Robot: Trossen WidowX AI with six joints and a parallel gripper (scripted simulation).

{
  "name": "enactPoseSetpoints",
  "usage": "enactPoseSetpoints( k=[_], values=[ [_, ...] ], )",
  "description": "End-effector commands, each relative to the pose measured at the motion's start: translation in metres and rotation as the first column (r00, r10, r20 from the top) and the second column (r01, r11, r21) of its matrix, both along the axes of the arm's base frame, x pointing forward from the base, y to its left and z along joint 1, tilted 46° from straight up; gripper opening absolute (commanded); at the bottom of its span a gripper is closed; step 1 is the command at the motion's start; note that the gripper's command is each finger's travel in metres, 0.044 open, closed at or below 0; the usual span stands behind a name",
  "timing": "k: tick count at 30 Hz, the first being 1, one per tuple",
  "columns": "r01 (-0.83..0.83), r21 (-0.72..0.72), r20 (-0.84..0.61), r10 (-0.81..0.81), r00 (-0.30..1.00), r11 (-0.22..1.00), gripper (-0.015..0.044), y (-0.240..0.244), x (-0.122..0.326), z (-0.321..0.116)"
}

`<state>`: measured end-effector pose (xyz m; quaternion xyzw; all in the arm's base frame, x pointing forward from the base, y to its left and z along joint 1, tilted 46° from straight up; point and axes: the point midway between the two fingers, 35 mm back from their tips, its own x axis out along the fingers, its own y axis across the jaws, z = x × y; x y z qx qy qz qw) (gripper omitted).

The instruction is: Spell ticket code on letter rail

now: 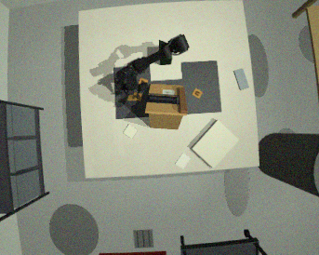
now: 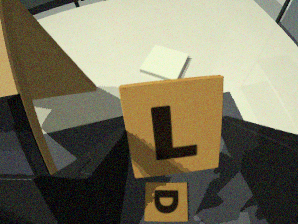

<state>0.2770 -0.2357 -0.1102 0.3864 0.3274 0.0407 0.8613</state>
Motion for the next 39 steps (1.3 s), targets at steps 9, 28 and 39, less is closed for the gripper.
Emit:
enactPoseSetpoints(
  k=[9,28,39],
  values=[
    [0.001,0.005,-0.003,-0.001,1.000,1.000,0.0000,0.003,0.001,0.003],
    [0.001,0.005,-0.003,-0.001,1.000,1.000,0.0000,0.012,0.001,0.007],
    [0.001,0.006,-0.003,-0.001,1.000,1.000,0.0000,0.016,0.001,0.011]
  ],
)
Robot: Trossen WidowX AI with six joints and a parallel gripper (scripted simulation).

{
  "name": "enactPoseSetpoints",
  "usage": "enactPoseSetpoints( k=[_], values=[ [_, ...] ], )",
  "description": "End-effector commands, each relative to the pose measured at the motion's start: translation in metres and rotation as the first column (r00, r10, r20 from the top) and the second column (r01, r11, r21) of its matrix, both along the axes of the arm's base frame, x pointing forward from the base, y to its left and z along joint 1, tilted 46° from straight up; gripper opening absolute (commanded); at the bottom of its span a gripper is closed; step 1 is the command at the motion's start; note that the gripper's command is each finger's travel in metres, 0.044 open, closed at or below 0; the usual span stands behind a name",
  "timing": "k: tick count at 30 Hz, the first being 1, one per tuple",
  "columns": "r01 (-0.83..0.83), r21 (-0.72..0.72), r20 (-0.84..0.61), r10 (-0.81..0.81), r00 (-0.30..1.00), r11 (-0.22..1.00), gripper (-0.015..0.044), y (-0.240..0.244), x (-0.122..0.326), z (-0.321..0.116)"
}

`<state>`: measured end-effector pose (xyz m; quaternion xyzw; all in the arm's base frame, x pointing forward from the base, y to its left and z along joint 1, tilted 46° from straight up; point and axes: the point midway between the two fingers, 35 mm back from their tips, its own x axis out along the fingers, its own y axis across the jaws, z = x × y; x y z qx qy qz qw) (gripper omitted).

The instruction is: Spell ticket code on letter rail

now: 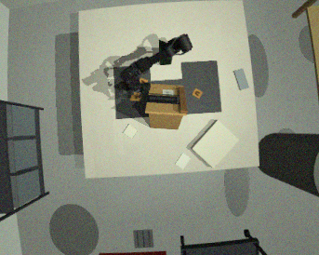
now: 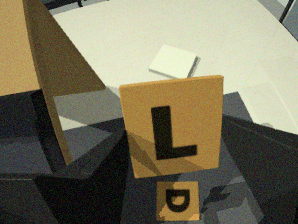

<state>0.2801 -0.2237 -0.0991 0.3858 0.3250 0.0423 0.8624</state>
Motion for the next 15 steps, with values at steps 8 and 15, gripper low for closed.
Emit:
enactPoseSetpoints(
  k=[8,15],
  values=[
    [0.003,0.006,-0.009,-0.003,1.000,1.000,0.0000,0.0068,-0.0012,0.0021],
    [0.003,0.007,-0.009,-0.003,1.000,1.000,0.0000,0.0093,-0.0005,0.0045]
  ],
)
